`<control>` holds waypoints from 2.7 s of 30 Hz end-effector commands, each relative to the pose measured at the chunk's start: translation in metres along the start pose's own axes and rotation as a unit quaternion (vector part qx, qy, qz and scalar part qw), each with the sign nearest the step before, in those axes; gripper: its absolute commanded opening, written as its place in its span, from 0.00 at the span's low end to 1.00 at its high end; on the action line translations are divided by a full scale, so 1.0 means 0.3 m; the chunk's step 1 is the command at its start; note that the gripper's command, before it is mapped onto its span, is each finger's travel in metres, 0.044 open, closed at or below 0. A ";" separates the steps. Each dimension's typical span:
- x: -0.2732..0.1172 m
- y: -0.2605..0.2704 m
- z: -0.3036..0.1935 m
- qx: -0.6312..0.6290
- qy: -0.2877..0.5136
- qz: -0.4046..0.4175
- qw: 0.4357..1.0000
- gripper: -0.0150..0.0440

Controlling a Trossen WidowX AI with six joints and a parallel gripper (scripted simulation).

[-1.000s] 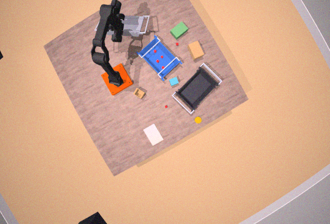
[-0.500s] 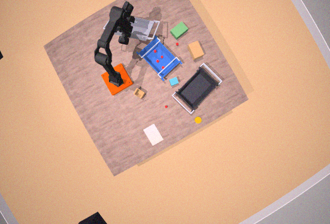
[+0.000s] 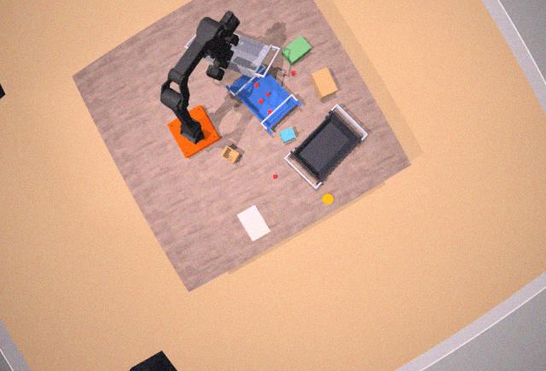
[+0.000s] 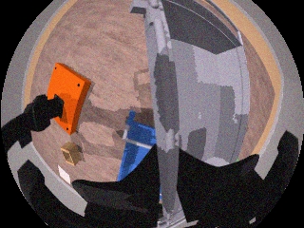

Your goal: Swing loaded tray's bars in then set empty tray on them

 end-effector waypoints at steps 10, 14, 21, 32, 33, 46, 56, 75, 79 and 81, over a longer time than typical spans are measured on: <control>-0.016 0.040 -0.159 0.061 0.003 -0.010 0.998 0.25; -0.016 0.056 -0.208 0.081 0.004 -0.010 0.997 0.25; -0.017 0.089 -0.292 0.116 0.005 -0.010 0.993 0.25; -0.017 0.155 -0.417 0.171 0.006 -0.010 0.985 0.25; -0.017 0.161 -0.428 0.176 0.006 -0.010 0.984 0.25; -0.018 0.216 -0.507 0.213 0.007 -0.010 0.977 0.25; -0.018 0.216 -0.507 0.213 0.007 -0.010 0.977 0.25; -0.018 0.217 -0.505 0.213 0.007 -0.010 0.977 0.25; -0.018 0.217 -0.505 0.213 0.007 -0.010 0.977 0.25; -0.018 0.217 -0.505 0.213 0.007 -0.010 0.977 0.25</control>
Point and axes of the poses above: the point midway between the two fingers, 35 mm back from their tips, its own x axis out along the fingers, its own y axis across the jaws, z = x × y, the point moved 9 cm from there along -x, back along the fingers, and after that the axes turned 3 degrees about x, right-handed, at the moved point
